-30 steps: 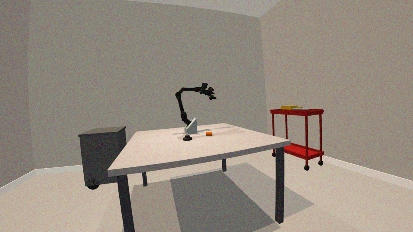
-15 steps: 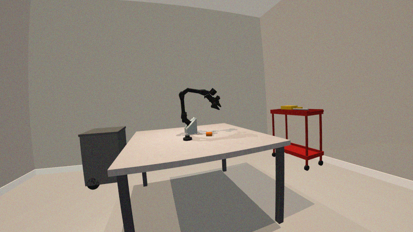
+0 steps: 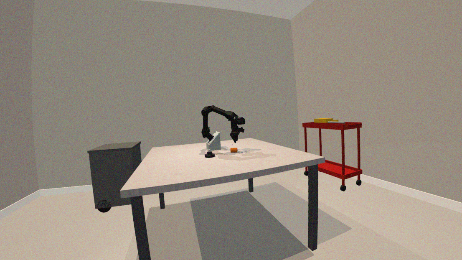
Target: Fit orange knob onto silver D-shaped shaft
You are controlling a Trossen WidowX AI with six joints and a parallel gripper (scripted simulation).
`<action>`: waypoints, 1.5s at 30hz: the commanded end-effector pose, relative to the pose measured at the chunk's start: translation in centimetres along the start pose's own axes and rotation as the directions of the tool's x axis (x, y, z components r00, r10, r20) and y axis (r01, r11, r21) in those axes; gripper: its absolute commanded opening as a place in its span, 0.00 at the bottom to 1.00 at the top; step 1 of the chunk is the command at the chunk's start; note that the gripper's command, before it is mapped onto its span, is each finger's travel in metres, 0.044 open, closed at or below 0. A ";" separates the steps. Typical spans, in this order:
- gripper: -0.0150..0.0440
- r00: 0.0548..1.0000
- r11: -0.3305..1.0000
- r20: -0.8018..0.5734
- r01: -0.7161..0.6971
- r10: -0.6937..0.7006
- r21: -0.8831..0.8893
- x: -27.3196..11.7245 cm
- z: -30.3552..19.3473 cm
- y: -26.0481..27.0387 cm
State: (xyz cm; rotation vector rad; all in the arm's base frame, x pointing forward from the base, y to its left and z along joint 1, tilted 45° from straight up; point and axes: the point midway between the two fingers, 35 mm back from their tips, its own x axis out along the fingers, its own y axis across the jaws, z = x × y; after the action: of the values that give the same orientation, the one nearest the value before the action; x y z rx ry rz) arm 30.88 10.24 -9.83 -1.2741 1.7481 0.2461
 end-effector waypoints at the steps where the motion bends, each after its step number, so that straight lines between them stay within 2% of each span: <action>1: 1.00 0.998 0.998 -0.068 0.007 -0.012 -0.066 1.1 -1.0 -1.1; 7: 1.00 0.998 0.998 -0.068 0.007 -0.012 -0.066 1.3 -0.9 -1.1; 11: 1.00 0.998 0.998 -0.069 0.008 -0.013 -0.066 3.6 -1.0 -1.2; 45: 1.00 0.997 0.998 -0.071 0.009 -0.014 -0.066 8.2 -1.2 -1.3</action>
State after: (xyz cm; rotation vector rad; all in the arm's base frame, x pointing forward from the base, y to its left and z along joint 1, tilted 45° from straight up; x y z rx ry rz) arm 31.16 4.02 -14.65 -1.3463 1.8010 0.2561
